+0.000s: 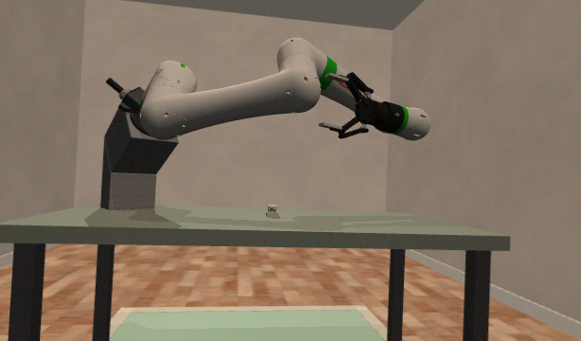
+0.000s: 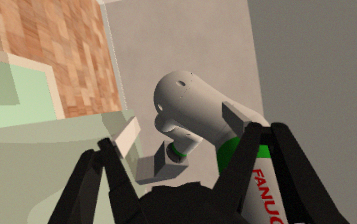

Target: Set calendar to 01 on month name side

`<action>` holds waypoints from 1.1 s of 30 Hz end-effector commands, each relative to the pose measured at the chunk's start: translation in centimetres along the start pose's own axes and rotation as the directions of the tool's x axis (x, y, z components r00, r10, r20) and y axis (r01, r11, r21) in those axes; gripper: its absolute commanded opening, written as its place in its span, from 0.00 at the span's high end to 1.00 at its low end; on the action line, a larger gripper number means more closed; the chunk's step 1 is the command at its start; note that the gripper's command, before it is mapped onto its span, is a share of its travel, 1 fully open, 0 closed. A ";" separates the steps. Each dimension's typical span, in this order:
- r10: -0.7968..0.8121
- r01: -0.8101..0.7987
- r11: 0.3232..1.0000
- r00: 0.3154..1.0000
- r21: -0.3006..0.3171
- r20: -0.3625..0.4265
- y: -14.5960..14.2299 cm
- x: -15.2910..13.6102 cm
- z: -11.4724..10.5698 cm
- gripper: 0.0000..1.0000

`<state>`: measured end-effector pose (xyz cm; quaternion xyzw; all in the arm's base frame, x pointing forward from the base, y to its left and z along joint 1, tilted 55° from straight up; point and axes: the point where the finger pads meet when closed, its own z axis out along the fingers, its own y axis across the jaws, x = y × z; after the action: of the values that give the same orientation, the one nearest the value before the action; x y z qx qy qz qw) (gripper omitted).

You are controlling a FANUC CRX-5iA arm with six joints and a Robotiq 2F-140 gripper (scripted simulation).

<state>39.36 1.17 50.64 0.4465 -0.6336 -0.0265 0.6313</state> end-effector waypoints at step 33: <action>-0.028 0.081 0.948 0.985 0.308 -0.171 -5.9 -3.4 0.1 0.00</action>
<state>41.29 0.08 46.34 0.5258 -0.5906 0.0540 0.6098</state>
